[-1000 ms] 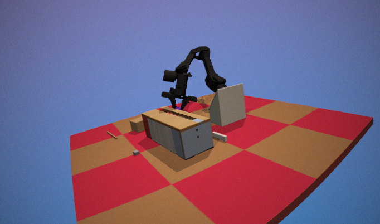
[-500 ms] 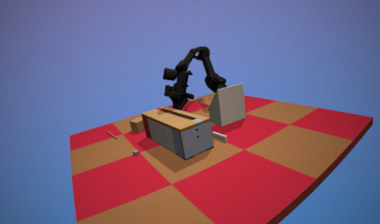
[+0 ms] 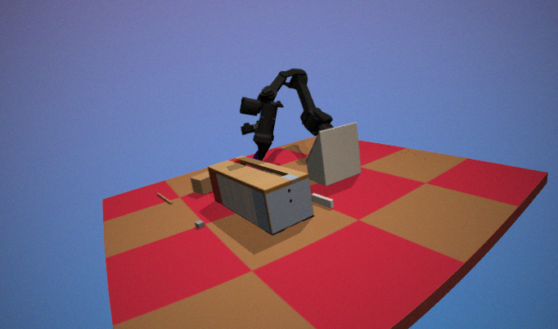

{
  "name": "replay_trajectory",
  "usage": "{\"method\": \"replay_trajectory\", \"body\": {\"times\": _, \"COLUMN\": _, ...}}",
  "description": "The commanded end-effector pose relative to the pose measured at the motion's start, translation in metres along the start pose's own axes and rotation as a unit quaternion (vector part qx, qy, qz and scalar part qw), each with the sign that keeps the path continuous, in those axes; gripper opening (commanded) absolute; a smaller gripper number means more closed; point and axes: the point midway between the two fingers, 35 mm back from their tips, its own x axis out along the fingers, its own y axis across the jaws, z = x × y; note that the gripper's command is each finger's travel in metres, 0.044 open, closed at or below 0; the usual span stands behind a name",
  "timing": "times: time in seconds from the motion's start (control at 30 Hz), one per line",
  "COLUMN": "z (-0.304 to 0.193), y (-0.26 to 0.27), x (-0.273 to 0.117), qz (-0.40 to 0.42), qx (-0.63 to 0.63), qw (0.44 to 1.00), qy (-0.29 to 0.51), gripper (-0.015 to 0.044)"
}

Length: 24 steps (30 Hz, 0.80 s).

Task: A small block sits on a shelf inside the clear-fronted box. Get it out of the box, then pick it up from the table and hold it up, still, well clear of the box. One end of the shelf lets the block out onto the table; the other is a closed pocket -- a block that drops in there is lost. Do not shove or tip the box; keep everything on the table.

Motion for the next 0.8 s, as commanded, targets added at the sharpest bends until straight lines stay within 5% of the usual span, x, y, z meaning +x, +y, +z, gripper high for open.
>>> {"method": "replay_trajectory", "body": {"times": 0.0, "z": 0.002, "y": 0.000, "x": -0.003, "qz": -0.005, "qx": -0.078, "qw": 0.997, "qy": -0.004, "gripper": 0.0000}}
{"method": "replay_trajectory", "body": {"times": 0.77, "z": 0.005, "y": 0.001, "x": -0.020, "qz": -0.032, "qx": -0.518, "qw": 0.855, "qy": -0.005, "gripper": 0.0000}}
